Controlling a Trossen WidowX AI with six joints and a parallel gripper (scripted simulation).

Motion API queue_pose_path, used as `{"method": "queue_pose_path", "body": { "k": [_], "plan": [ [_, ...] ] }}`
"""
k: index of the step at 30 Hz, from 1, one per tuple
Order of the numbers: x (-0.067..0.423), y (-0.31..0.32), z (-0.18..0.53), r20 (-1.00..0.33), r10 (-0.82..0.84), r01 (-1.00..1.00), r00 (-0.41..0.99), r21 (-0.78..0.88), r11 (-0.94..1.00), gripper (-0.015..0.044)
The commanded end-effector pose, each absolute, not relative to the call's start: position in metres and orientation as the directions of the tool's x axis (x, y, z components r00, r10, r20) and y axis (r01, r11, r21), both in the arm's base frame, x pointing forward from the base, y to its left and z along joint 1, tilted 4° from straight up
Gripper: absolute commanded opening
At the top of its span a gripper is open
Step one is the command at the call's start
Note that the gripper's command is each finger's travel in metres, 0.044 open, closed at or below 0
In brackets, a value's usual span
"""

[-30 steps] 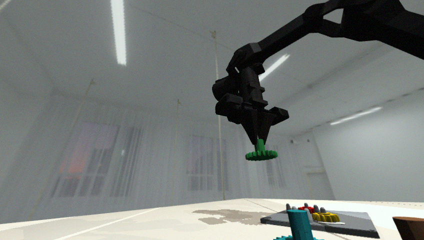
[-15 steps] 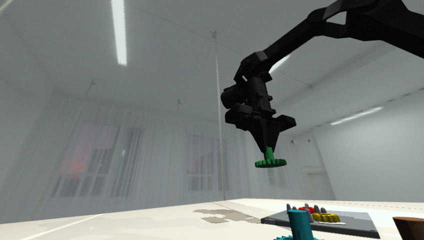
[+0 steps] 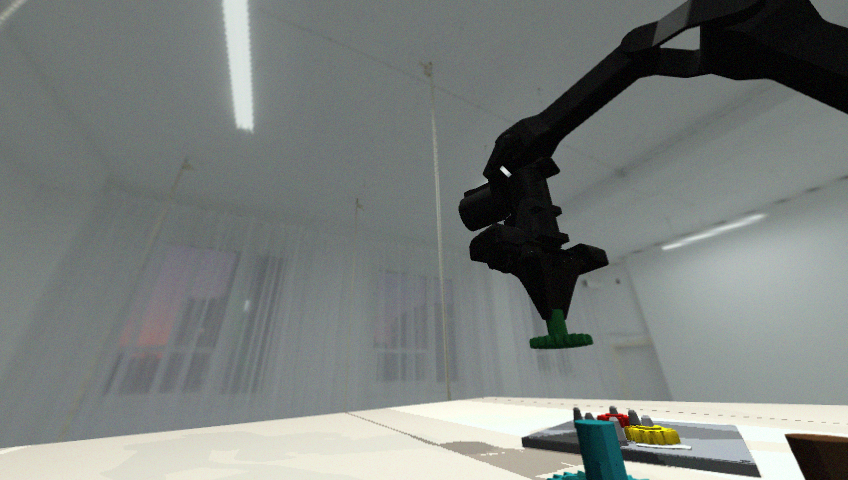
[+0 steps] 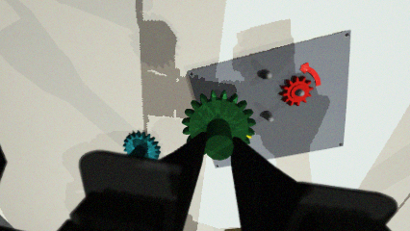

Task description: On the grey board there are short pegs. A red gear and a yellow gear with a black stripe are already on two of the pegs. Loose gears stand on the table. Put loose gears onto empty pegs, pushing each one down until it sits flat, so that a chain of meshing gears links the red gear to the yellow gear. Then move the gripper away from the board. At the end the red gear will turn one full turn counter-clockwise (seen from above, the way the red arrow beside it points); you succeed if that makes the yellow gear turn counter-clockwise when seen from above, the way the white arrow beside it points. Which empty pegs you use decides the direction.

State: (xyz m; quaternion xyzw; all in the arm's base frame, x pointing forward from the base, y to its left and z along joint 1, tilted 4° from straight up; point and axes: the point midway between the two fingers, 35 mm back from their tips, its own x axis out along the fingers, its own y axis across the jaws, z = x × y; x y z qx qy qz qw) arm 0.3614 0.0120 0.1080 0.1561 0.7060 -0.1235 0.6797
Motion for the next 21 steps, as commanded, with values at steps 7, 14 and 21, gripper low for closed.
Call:
{"method": "queue_pose_path", "body": {
  "k": [7,14,21],
  "plan": [
    [0.353,-0.007,0.099,-0.999,0.046,0.387,-0.022,0.034,0.921,0.0000],
    [0.346,-0.018,0.092,-0.999,0.046,0.389,-0.023,0.033,0.921,0.0000],
    [0.339,-0.029,0.084,-0.999,0.046,0.390,-0.024,0.033,0.920,0.0000]
  ]
}}
